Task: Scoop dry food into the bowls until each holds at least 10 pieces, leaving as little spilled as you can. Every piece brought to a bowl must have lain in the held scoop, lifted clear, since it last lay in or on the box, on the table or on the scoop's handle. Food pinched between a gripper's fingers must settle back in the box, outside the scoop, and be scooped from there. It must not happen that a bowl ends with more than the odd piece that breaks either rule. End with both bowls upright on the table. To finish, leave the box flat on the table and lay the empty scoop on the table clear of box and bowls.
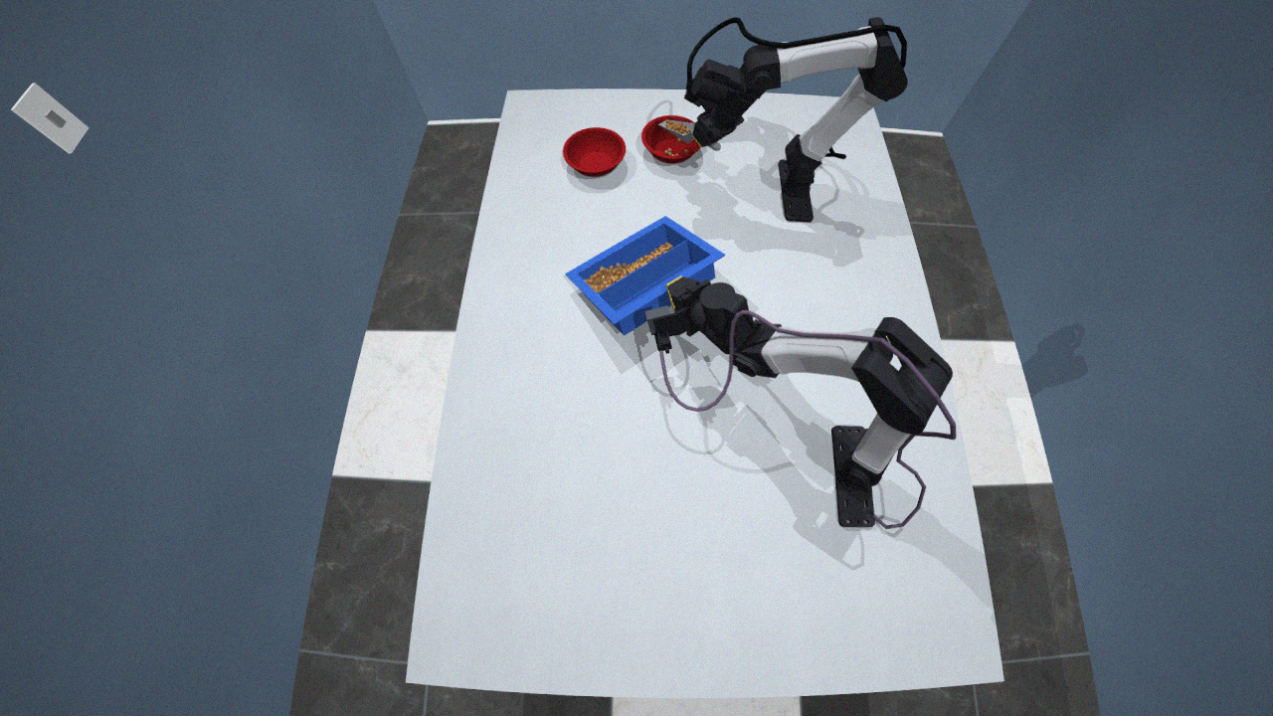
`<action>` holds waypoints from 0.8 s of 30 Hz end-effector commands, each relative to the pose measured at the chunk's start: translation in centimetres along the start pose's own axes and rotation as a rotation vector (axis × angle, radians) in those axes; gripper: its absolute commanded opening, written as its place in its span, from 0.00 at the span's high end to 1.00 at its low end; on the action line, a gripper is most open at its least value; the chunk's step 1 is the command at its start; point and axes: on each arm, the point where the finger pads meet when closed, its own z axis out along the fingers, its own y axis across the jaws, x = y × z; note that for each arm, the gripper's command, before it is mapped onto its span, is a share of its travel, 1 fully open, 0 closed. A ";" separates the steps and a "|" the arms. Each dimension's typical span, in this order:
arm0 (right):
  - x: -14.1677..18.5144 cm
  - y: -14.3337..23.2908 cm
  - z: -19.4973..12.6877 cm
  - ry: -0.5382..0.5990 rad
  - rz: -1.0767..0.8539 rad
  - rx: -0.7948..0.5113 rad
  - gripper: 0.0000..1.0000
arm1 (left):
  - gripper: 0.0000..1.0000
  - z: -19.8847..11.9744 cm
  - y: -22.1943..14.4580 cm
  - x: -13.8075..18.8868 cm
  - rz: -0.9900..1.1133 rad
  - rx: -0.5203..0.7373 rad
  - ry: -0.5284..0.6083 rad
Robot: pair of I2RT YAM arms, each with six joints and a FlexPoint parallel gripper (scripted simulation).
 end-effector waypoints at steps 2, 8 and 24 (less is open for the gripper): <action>-0.7 1.0 -0.9 -0.006 0.033 -0.022 1.00 | 1.00 0.3 -2.2 0.6 0.038 0.059 0.019; -1.1 1.0 -0.9 0.002 0.080 -0.017 1.00 | 1.00 0.3 -2.2 0.6 0.038 0.059 0.019; -1.5 1.6 -1.1 0.025 0.167 -0.015 1.00 | 1.00 0.3 -2.2 0.6 0.038 0.059 0.019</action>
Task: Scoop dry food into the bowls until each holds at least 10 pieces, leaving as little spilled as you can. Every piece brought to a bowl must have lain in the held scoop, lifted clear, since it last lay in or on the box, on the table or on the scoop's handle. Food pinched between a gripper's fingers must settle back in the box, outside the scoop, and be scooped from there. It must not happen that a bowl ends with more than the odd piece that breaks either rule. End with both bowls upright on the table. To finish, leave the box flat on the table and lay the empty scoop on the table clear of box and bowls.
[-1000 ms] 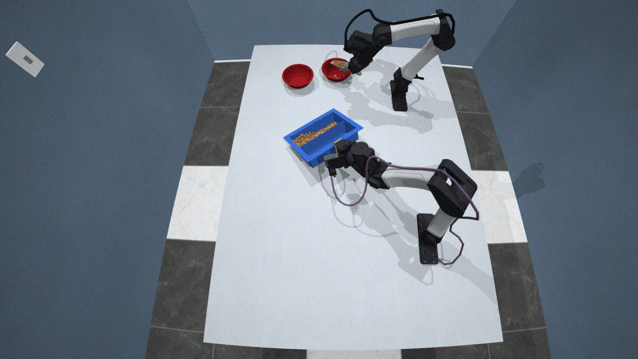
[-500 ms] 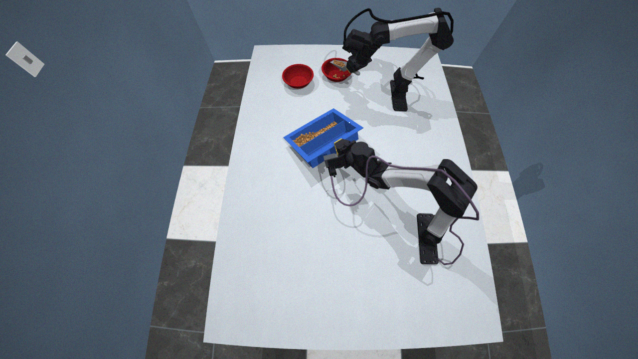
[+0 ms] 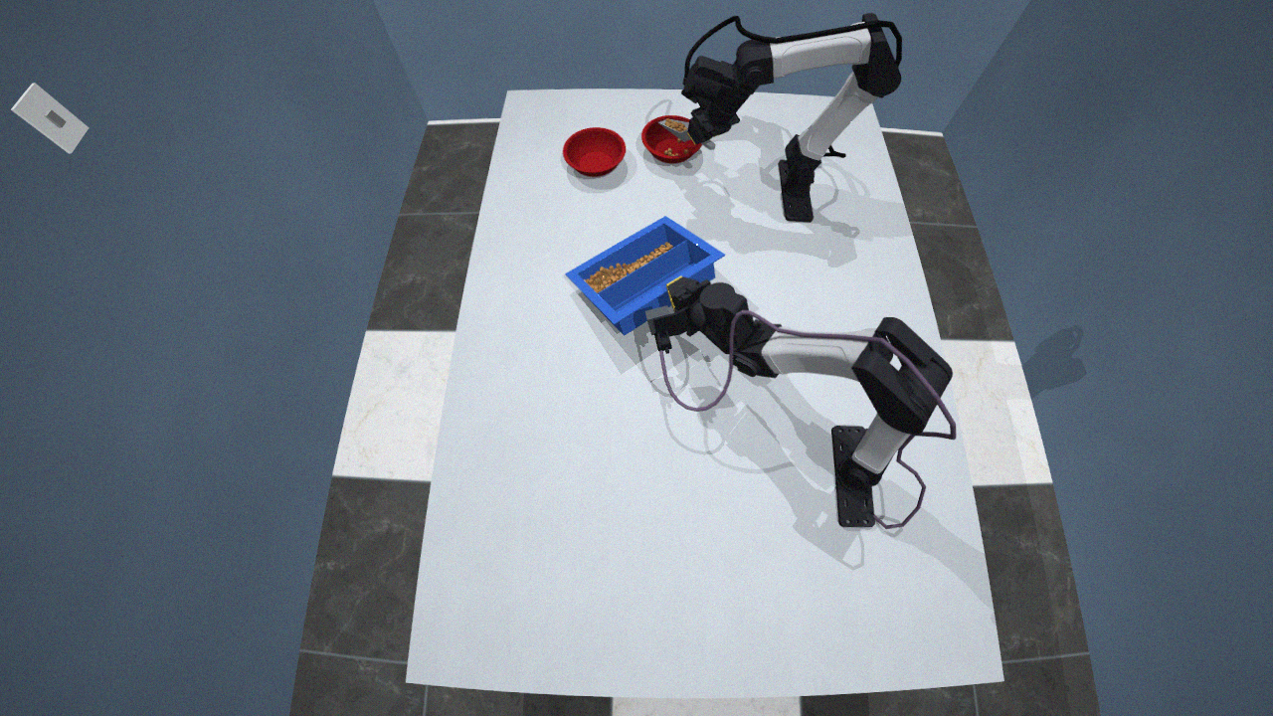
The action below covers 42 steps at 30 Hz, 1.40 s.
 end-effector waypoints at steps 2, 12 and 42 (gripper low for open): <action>-0.9 0.8 -0.8 -0.009 0.054 -0.021 1.00 | 1.00 0.3 -2.2 0.6 0.038 0.059 0.019; -1.2 1.0 -0.9 0.008 0.109 -0.014 1.00 | 1.00 0.3 -2.2 0.6 0.038 0.059 0.019; -1.1 1.7 -0.9 0.013 0.177 -0.024 1.00 | 1.00 0.3 -2.2 0.6 0.038 0.059 0.019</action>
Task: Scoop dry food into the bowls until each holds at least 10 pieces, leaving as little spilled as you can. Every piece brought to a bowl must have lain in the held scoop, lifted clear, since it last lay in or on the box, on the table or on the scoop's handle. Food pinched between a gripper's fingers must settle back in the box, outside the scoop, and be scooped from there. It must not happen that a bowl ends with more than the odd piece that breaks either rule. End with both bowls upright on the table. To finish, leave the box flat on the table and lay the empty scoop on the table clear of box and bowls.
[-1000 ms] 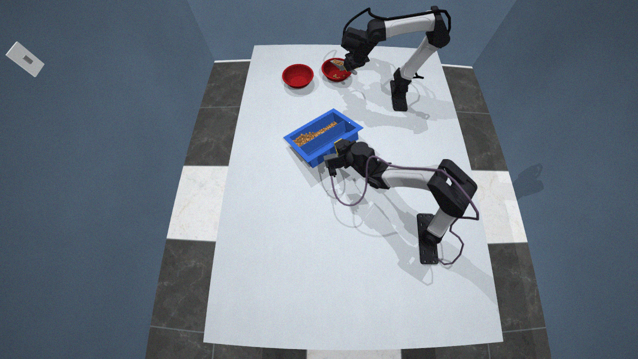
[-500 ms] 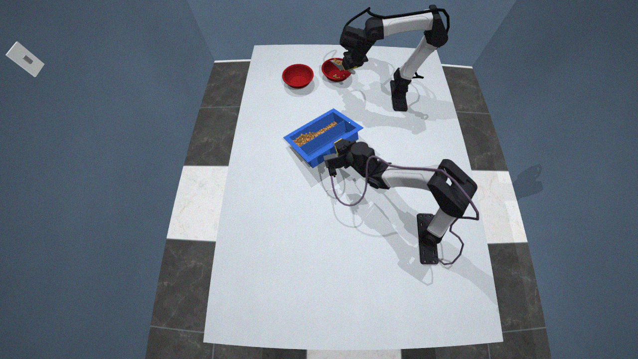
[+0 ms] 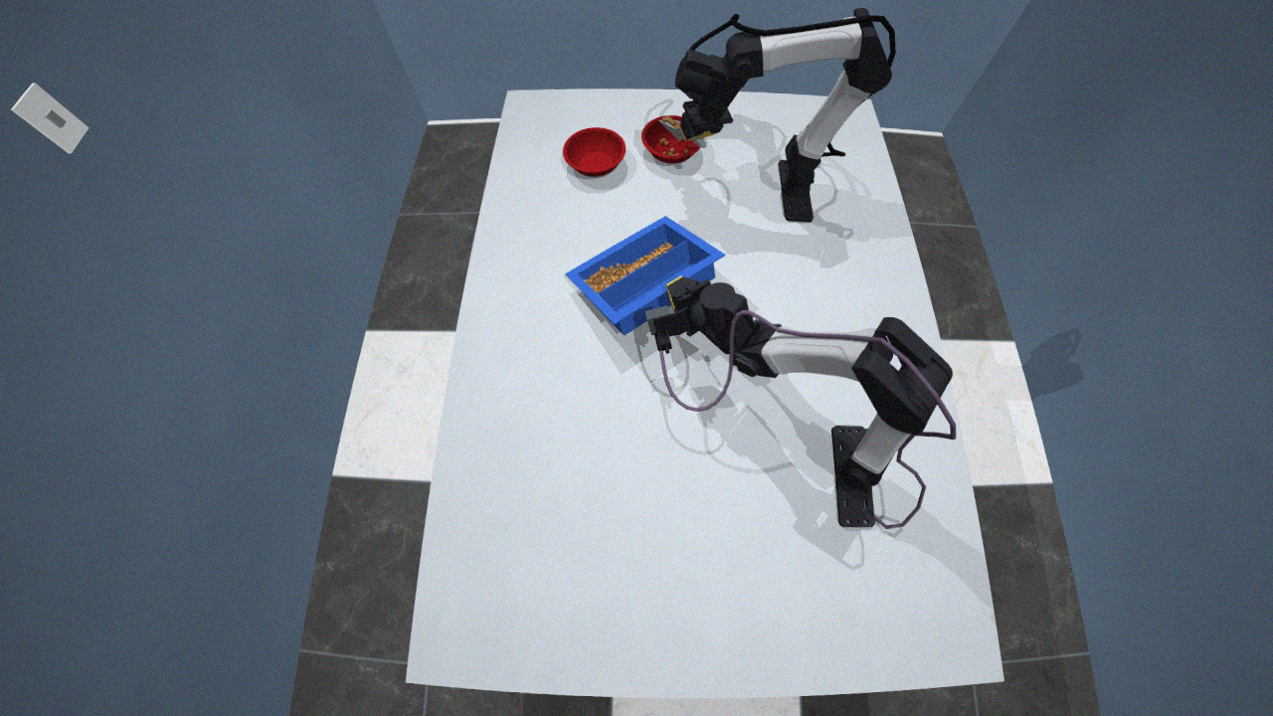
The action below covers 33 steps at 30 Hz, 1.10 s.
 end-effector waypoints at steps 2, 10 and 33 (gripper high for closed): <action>0.0 -0.7 -0.1 -0.055 -0.109 -0.026 1.00 | 1.00 0.3 -2.2 0.6 0.038 0.059 0.019; 0.2 -2.9 0.6 -0.112 -0.306 -0.020 1.00 | 1.00 0.3 -2.2 0.6 0.038 0.059 0.019; 1.2 -4.3 2.1 -0.219 -0.516 0.024 1.00 | 1.00 0.3 -2.2 0.6 0.038 0.059 0.019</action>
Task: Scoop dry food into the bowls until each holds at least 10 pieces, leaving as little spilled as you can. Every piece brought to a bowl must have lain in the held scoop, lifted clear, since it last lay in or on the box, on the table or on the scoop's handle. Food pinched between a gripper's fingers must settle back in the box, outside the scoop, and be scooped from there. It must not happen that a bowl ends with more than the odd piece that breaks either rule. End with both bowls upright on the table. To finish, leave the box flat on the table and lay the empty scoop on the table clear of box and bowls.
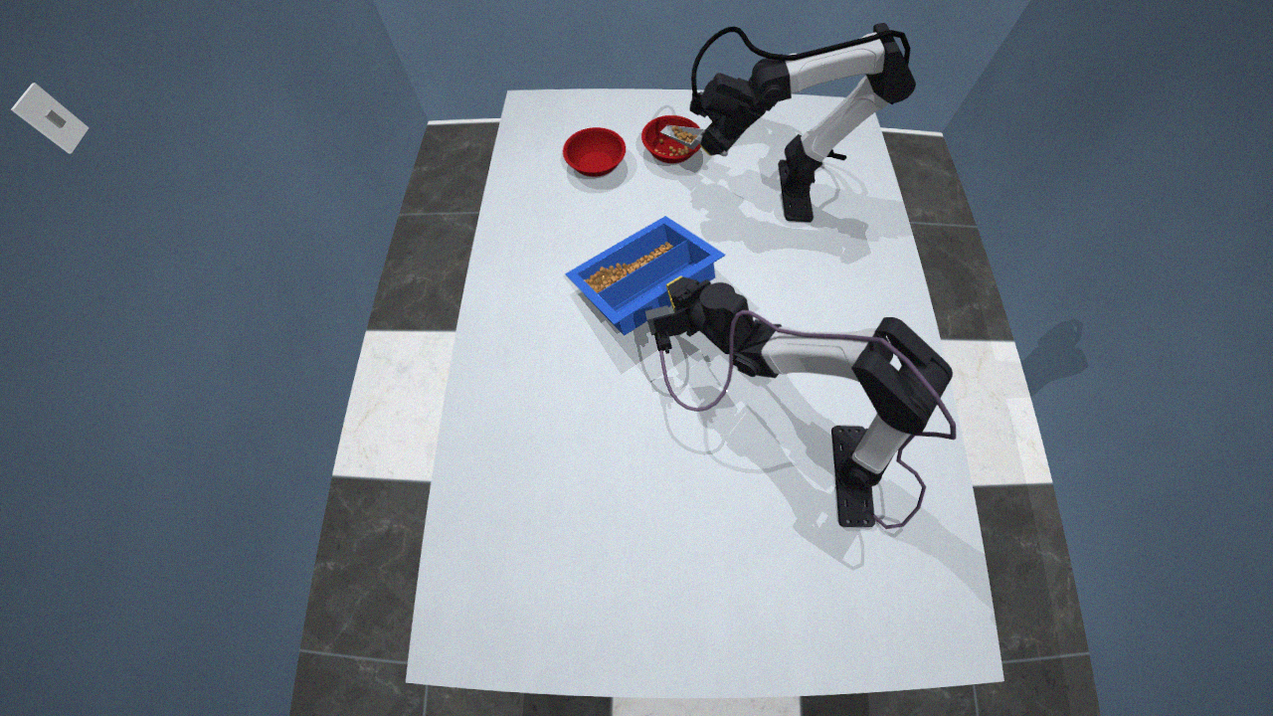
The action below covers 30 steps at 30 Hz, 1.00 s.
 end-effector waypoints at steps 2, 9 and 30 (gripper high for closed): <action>-0.7 0.0 0.4 -0.079 0.000 0.048 1.00 | 1.00 0.3 -2.2 0.6 0.038 0.059 0.019; -0.2 0.2 1.0 -0.176 -0.045 0.138 1.00 | 1.00 0.3 -2.2 0.6 0.038 0.059 0.019; -2.9 2.1 0.4 -0.225 -0.038 0.107 1.00 | 1.00 0.3 -2.2 0.6 0.038 0.059 0.019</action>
